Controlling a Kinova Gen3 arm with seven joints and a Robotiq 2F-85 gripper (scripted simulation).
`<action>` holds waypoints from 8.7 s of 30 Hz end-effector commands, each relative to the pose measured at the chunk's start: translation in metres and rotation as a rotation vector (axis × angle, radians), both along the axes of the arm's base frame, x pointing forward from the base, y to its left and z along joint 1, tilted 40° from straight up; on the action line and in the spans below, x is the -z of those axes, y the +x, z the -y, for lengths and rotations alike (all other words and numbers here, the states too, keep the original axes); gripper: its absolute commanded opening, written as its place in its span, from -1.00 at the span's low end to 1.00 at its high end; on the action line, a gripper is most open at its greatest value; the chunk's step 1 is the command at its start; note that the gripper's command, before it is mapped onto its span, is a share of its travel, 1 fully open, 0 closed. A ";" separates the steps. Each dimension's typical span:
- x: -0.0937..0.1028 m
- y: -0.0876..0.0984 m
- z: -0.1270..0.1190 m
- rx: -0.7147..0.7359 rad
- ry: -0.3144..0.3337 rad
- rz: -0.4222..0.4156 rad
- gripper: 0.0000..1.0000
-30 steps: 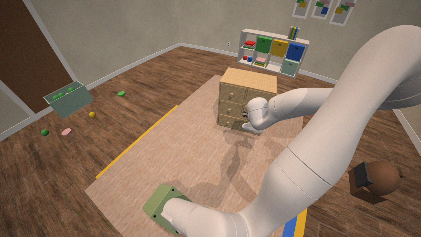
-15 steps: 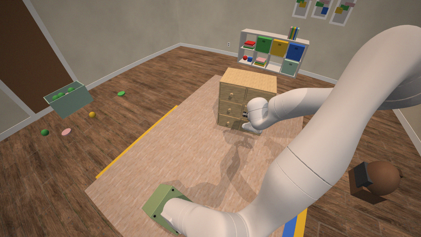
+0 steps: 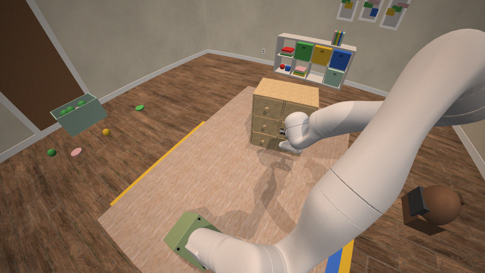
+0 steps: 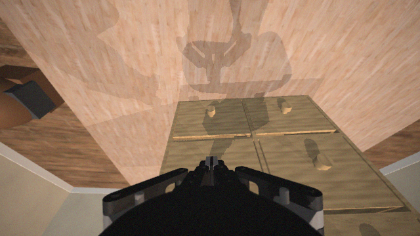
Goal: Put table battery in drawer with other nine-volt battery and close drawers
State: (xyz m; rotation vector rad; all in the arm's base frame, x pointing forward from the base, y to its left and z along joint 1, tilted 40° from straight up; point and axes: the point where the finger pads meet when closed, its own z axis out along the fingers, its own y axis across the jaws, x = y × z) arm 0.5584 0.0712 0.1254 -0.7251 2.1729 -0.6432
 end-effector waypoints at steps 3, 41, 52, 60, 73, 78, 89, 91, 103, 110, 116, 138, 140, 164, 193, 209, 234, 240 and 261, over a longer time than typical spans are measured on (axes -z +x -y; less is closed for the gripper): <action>0.001 0.002 -0.001 -0.003 -0.007 -0.005 -1.00; 0.001 0.002 -0.001 -0.003 -0.007 -0.005 -1.00; 0.001 0.002 -0.001 -0.003 -0.007 -0.005 -1.00; 0.001 0.002 -0.001 -0.003 -0.007 -0.005 -1.00; 0.001 0.002 -0.001 -0.003 -0.007 -0.005 -1.00; 0.001 0.002 -0.001 -0.003 -0.007 -0.005 -1.00; 0.001 0.002 -0.001 -0.003 -0.007 -0.005 -1.00; 0.001 0.002 -0.001 -0.003 -0.007 -0.005 -1.00; 0.002 -0.010 0.004 -0.004 -0.010 -0.011 -1.00; -0.001 -0.041 0.015 -0.004 -0.011 -0.011 -1.00; -0.002 -0.048 0.017 -0.004 -0.011 -0.011 -1.00; -0.034 -0.076 0.001 -0.004 -0.011 -0.011 -1.00; -0.040 -0.081 -0.003 -0.004 -0.011 -0.011 -1.00; -0.069 -0.104 -0.018 -0.003 -0.008 -0.008 -1.00; -0.081 -0.118 -0.024 0.074 -0.043 -0.094 -1.00; -0.103 -0.146 -0.035 0.219 -0.115 -0.268 -1.00; -0.149 -0.191 -0.054 0.490 -0.236 -0.552 -1.00; -0.151 -0.193 -0.055 0.499 -0.240 -0.562 -1.00; -0.152 -0.193 -0.055 0.501 -0.241 -0.565 -1.00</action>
